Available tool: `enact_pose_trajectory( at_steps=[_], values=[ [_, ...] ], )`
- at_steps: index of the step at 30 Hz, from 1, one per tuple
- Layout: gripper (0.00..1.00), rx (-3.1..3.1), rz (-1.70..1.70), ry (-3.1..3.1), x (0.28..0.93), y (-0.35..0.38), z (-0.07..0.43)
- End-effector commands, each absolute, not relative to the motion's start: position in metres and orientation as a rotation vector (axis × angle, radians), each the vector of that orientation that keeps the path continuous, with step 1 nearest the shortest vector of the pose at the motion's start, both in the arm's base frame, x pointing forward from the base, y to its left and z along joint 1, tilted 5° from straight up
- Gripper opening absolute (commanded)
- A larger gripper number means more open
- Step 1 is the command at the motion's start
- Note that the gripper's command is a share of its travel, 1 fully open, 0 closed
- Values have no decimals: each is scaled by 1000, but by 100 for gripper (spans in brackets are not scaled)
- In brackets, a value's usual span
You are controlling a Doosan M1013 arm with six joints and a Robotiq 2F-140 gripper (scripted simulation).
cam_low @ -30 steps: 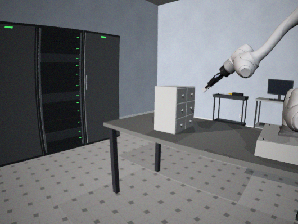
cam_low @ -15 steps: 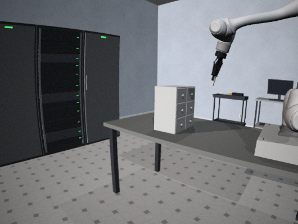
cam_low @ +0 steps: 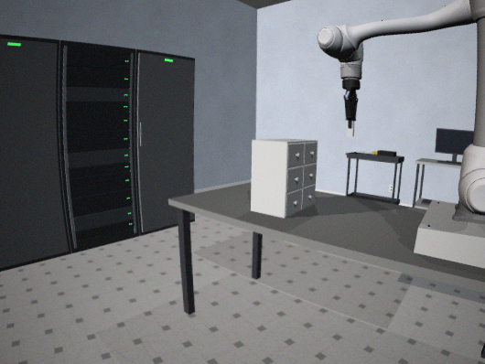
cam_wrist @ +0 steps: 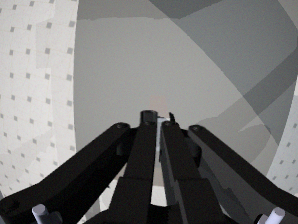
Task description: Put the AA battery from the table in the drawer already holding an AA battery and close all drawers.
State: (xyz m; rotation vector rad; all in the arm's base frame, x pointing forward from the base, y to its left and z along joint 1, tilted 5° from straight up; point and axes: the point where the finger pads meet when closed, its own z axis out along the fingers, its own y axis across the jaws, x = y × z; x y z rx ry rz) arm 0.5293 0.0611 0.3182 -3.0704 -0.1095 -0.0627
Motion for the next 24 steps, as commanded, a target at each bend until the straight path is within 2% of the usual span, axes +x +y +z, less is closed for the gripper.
enact_pose_trajectory(
  at_steps=[1, 10, 11, 24],
  values=[
    [0, -3070, -62, -109, 529, 61, 318],
    [0, -3070, -62, -109, 529, 61, 318],
    [100, -3070, -62, -109, 529, 61, 318],
    [100, -3070, -62, -109, 529, 61, 318]
  ],
)
